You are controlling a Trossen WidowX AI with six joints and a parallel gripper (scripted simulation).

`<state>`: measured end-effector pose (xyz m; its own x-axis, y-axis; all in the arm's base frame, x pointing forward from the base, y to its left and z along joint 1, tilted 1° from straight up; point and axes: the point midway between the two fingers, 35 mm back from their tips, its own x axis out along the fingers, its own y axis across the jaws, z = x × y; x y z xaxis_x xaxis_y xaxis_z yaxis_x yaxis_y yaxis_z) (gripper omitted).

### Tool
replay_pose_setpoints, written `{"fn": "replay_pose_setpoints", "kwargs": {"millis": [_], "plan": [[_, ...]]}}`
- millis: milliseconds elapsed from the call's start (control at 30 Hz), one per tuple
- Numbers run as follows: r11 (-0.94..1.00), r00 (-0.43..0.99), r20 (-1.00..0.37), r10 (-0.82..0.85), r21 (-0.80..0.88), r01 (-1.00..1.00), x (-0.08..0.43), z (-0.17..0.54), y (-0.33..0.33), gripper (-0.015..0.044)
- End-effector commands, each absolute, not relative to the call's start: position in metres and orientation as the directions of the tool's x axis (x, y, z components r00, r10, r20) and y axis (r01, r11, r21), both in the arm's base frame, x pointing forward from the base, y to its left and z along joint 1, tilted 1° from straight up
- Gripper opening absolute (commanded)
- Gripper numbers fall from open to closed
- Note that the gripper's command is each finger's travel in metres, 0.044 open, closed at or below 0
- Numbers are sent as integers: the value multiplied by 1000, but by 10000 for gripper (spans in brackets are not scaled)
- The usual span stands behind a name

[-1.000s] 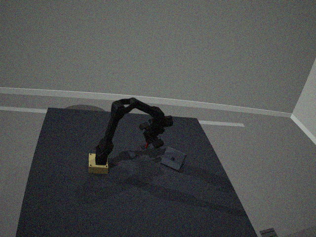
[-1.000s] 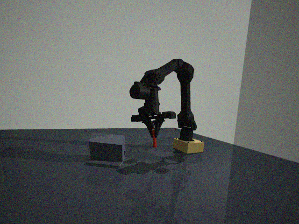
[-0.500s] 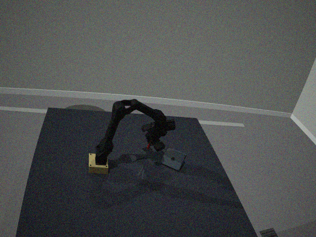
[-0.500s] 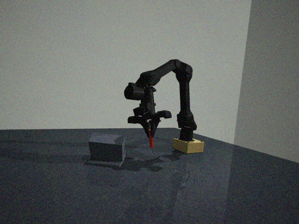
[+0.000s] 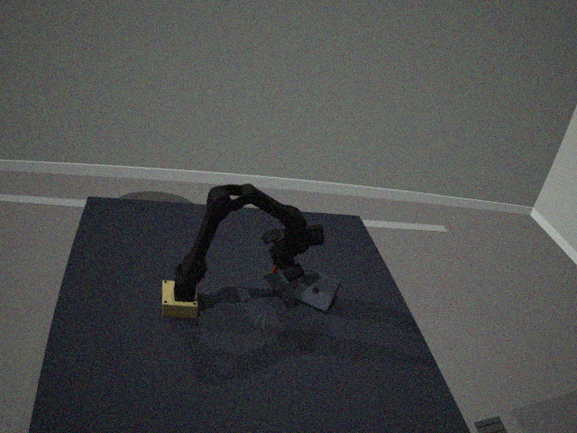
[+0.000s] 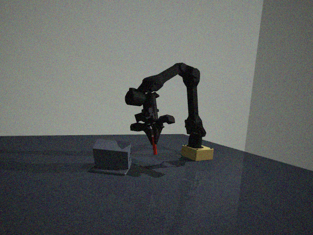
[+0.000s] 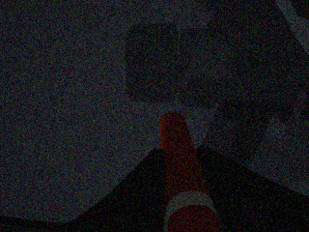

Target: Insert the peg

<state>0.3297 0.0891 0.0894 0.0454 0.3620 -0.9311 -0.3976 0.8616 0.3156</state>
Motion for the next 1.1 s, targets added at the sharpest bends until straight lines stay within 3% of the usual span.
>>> {"fn": "replay_pose_setpoints", "kwargs": {"millis": [0, 1067], "plan": [[856, 54, -922, 385, 334, -396, 332, 89, 86, 0], [826, 139, -849, 510, 438, -355, 351, 87, 52, 0]]}}
